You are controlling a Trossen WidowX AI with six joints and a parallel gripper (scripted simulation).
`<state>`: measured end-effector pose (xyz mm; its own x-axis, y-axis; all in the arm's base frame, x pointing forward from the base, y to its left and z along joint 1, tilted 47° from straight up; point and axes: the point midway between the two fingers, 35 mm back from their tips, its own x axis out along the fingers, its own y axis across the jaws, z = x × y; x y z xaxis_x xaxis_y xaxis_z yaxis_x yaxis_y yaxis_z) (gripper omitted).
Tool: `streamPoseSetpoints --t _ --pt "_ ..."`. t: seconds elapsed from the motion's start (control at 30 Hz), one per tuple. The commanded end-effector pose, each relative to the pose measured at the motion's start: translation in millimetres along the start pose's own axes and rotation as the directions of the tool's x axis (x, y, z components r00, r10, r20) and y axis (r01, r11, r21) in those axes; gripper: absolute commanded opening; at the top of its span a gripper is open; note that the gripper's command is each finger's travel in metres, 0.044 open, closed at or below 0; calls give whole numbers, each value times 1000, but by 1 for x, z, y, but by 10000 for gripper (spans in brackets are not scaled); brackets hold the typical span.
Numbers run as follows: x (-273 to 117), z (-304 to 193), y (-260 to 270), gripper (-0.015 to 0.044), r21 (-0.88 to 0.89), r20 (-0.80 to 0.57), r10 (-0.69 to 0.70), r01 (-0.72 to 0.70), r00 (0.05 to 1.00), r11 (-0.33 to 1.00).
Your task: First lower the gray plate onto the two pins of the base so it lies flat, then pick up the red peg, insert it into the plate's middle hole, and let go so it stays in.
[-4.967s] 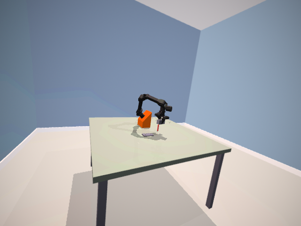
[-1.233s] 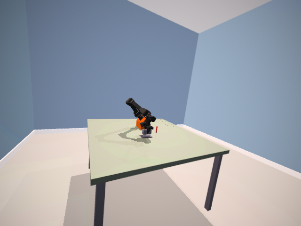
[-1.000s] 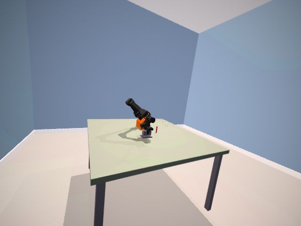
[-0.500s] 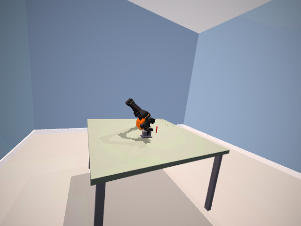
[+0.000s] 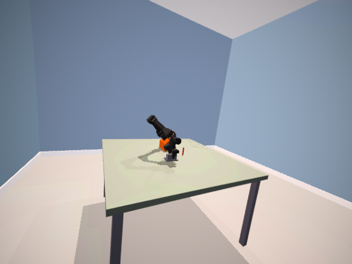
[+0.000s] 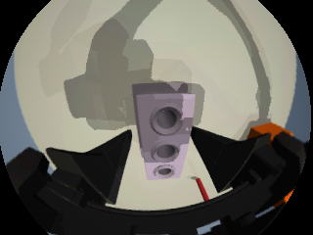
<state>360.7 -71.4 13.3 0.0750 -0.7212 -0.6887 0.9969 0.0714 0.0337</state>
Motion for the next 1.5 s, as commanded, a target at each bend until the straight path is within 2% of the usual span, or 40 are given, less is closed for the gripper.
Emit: streamPoseSetpoints --t 0.0,0.13,0.33,0.4,0.6,0.83,1.0,1.17,1.27,1.47 --pt "-1 0 0 440 0 0 1 -1 1000 1000" --pt "-11 -1 2 440 -1 -3 1 -1 1000 1000" --pt "-107 -2 3 440 -8 -3 -4 4 1000 1000" --pt "-118 -1 1 440 -8 0 -4 4 1000 1000" --pt "-119 -18 0 440 -33 -6 -3 2 1000 999" --pt "-125 -129 -52 440 -281 -34 -2 -8 999 960" --pt "-121 -187 -107 440 -439 -17 -7 -1 1000 899" --pt "-117 -192 -115 440 -458 -11 -7 1 1000 889" --pt "-91 -193 -115 440 -457 -10 -7 1 1000 889" --pt "-75 -194 -115 440 -457 -10 -6 1 1000 889"
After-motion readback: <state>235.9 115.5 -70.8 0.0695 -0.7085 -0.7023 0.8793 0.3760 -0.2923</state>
